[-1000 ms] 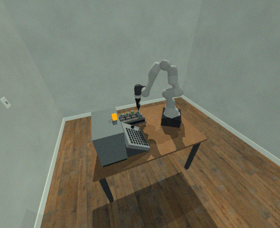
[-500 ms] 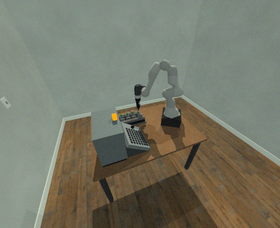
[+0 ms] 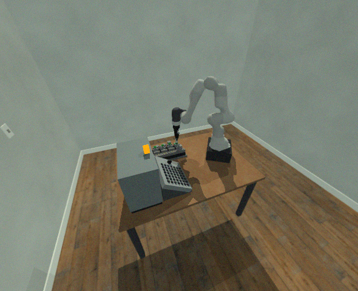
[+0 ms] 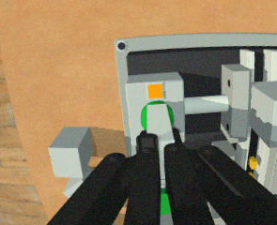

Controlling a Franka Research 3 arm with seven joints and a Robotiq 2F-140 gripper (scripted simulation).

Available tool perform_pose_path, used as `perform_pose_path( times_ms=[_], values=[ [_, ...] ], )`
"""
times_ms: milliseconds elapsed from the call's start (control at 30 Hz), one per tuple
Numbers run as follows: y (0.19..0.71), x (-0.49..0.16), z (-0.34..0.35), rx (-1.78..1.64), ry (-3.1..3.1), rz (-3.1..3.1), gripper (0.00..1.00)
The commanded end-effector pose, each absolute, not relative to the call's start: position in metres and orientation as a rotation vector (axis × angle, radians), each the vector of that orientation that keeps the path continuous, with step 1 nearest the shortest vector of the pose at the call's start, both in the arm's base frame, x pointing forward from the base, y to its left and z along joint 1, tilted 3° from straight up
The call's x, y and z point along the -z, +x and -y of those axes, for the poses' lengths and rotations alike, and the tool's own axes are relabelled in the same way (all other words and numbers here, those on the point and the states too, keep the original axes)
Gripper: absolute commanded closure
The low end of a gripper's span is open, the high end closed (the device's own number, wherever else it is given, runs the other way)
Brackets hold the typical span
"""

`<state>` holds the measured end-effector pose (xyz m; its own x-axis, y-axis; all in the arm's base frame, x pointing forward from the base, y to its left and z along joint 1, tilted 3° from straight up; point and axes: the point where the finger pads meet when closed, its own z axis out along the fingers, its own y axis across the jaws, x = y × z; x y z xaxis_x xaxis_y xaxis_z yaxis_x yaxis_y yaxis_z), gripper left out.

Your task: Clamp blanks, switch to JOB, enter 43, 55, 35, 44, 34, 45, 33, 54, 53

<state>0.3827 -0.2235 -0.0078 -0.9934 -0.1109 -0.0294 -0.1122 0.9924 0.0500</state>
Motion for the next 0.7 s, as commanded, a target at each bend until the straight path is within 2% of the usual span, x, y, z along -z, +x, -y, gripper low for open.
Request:
perform_pose_path(
  times_ms=[0,667],
  values=[
    [0.384,0.005,0.224,-0.08,-0.168,-3.106,1.0],
    [0.383,-0.007,0.224,-0.08,-0.168,-3.106,1.0]
  ],
)
